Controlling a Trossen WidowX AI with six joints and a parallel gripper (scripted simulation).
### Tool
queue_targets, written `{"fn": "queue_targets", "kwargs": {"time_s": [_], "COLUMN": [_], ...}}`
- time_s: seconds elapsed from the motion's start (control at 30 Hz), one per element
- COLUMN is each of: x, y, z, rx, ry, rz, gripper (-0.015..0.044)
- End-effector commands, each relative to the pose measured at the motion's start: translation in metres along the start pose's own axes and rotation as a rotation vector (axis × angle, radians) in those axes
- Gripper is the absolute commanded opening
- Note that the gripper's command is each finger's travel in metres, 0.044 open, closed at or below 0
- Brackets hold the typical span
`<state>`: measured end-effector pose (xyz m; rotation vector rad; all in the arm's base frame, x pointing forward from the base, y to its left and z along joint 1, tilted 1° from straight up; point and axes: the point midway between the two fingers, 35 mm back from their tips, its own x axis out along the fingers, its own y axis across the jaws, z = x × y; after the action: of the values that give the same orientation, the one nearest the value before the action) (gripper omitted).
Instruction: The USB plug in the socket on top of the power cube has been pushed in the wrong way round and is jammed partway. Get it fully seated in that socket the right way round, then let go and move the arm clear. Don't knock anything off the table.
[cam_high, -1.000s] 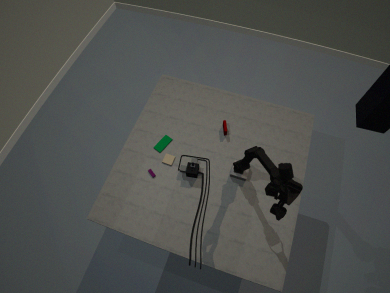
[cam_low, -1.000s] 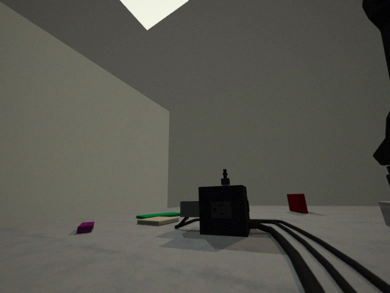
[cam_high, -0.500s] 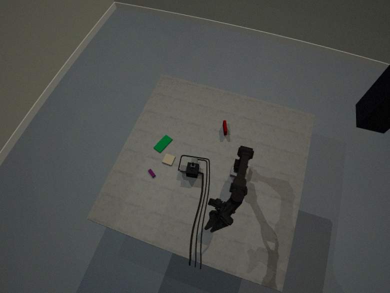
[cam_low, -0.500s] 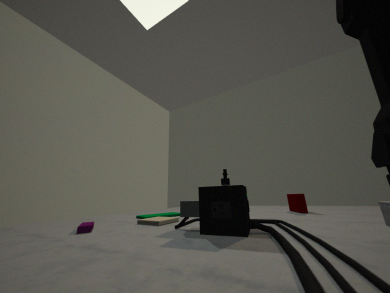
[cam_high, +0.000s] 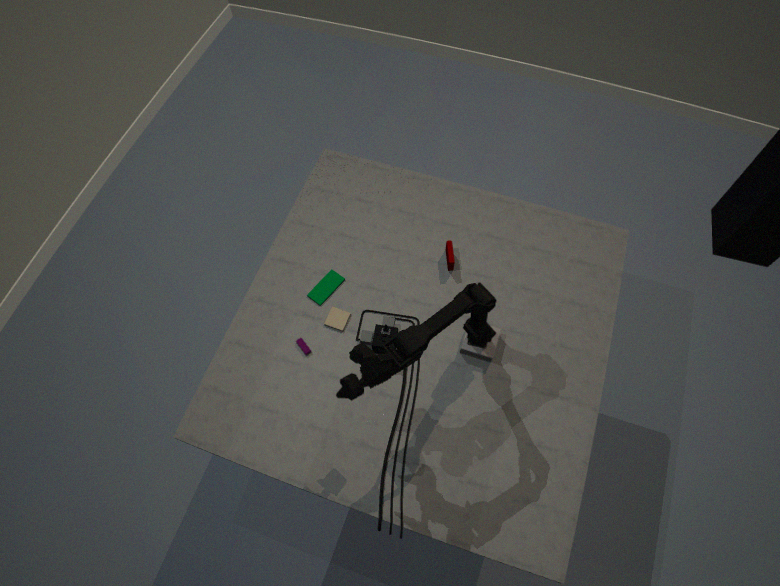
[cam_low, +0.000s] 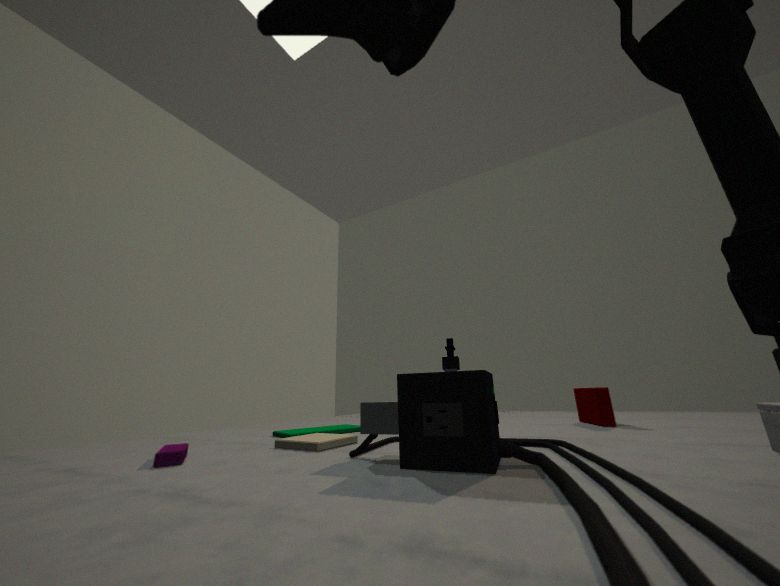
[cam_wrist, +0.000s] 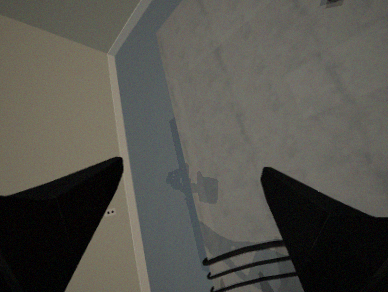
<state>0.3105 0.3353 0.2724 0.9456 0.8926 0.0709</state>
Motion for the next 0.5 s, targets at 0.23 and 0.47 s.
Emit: {"fn": "queue_targets", "kwargs": {"time_s": [0.23, 0.47], "x": [0.004, -0.03], "y": [-0.185, -0.263], "z": [0.117, 0.142], "rx": [0.446, 0.77], "ry": [-0.059, -0.075], "rz": [-0.607, -0.875], "gripper": [0.044, 0.044]}}
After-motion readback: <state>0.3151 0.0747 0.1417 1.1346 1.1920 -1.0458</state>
